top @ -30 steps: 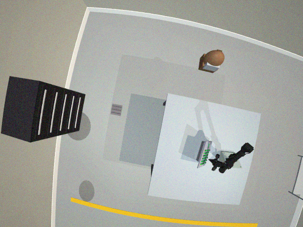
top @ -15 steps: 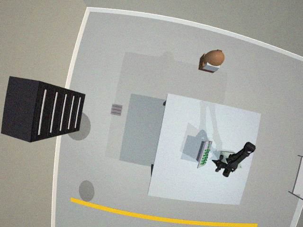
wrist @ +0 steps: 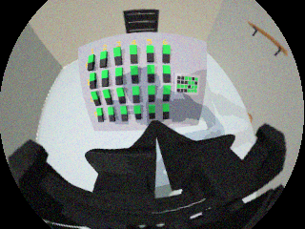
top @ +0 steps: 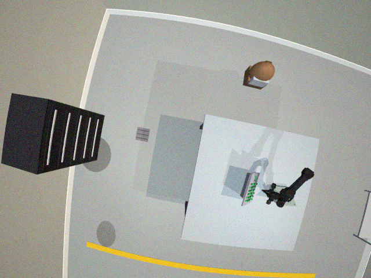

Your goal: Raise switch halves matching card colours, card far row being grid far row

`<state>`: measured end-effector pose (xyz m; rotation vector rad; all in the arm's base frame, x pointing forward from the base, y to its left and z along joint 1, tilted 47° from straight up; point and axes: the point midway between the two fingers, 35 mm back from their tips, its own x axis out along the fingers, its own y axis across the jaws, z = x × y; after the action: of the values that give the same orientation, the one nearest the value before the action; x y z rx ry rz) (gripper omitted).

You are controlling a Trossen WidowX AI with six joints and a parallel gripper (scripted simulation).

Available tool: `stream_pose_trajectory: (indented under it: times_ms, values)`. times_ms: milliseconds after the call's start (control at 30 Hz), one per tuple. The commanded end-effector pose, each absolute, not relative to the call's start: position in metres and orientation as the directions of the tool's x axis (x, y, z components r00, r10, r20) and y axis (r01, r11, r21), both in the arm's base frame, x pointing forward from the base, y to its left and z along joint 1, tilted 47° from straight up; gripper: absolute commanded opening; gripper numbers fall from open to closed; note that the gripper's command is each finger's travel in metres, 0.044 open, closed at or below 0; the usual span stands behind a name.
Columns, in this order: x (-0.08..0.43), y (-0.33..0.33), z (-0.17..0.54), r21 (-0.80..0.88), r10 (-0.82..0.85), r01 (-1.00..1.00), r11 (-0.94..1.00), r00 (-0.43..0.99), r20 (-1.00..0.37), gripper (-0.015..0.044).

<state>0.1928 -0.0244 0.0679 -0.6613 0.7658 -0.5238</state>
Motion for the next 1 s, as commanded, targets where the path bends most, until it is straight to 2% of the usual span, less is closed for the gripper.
stream_pose_trajectory:
  times_ms: [0,267,500,967]
  values:
    - [0.18,-0.043,0.075,-0.715,-0.647,0.183,0.675,0.613,-0.454,0.0]
    - [0.172,-0.055,0.079,-0.72,-0.65,0.187,0.668,0.617,-0.443,0.0]
    - [0.191,-0.076,0.064,-0.718,-0.641,0.187,0.671,0.634,-0.434,0.0]
    - [0.198,-0.086,0.061,-0.724,-0.643,0.19,0.663,0.64,-0.421,0.0]
